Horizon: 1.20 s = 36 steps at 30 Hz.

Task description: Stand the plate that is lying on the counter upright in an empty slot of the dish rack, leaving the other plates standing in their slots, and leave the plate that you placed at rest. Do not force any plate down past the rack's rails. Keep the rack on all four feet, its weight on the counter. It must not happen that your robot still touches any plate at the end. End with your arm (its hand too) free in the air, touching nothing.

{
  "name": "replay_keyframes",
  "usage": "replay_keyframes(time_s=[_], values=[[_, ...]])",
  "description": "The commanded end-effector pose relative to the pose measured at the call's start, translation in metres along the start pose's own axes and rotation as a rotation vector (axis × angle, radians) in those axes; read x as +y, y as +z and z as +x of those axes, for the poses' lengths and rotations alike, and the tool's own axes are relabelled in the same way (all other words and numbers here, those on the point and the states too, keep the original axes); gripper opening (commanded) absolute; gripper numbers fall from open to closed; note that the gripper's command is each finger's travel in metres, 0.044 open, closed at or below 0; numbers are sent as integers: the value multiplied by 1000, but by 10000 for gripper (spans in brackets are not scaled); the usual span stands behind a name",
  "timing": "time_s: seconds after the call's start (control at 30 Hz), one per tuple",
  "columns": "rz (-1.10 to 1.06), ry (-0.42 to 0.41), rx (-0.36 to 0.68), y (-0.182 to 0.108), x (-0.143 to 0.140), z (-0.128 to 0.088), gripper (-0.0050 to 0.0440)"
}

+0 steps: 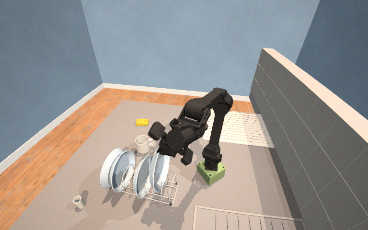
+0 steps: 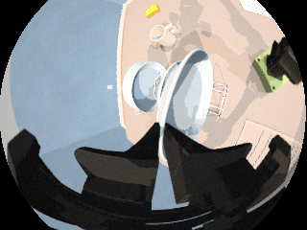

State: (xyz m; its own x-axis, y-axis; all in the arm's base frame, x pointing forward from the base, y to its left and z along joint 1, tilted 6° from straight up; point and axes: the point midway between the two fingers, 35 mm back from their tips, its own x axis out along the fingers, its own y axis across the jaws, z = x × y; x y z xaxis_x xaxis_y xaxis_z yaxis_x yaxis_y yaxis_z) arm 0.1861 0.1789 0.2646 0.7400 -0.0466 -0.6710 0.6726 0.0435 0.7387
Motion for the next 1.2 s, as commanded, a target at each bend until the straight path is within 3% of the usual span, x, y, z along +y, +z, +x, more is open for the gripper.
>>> replay_keyframes(time_s=[0.0, 0.63, 1.17], values=[[1, 7, -3, 0, 1, 0, 0], [1, 8, -2, 0, 1, 0, 0], [5, 57, -1, 1, 0, 7, 0]])
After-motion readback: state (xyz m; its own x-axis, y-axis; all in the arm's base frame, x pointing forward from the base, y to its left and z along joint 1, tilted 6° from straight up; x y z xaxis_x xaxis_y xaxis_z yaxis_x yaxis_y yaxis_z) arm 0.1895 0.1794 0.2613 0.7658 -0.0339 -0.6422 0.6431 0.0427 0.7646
